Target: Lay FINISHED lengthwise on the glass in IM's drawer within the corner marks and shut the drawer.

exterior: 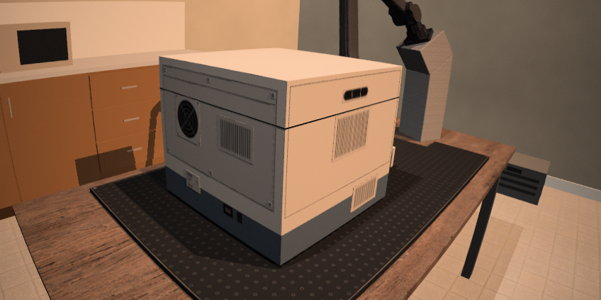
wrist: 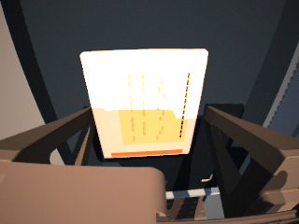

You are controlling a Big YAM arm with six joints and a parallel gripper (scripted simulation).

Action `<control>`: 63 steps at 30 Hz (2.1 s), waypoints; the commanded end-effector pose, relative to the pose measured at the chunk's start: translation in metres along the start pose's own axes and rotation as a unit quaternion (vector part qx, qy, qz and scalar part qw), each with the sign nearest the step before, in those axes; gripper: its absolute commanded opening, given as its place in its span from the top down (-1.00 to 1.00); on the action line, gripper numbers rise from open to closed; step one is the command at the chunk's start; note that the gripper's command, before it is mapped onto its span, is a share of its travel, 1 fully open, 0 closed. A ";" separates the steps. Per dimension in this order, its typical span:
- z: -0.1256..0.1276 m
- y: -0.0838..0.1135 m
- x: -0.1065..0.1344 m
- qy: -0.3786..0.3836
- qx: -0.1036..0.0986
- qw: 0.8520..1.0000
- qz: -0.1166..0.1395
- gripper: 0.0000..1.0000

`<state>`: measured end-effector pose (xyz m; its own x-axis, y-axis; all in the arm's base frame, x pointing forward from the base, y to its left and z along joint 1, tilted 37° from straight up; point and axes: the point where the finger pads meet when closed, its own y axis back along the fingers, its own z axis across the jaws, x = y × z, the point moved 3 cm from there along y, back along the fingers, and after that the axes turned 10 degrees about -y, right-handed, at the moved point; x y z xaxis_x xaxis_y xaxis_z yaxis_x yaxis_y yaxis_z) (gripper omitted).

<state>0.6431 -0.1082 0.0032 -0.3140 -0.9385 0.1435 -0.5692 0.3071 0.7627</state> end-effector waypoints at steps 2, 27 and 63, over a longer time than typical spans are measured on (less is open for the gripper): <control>-0.014 0.006 0.011 -0.008 0.013 1.000 0.002 -0.83; -0.016 0.007 0.011 -0.008 0.013 1.000 0.002 -0.83; -0.021 0.005 0.010 -0.007 0.020 1.000 0.001 -0.83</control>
<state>0.6458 -0.1083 0.0061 -0.3130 -0.9393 0.1408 -0.5832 0.3070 0.7521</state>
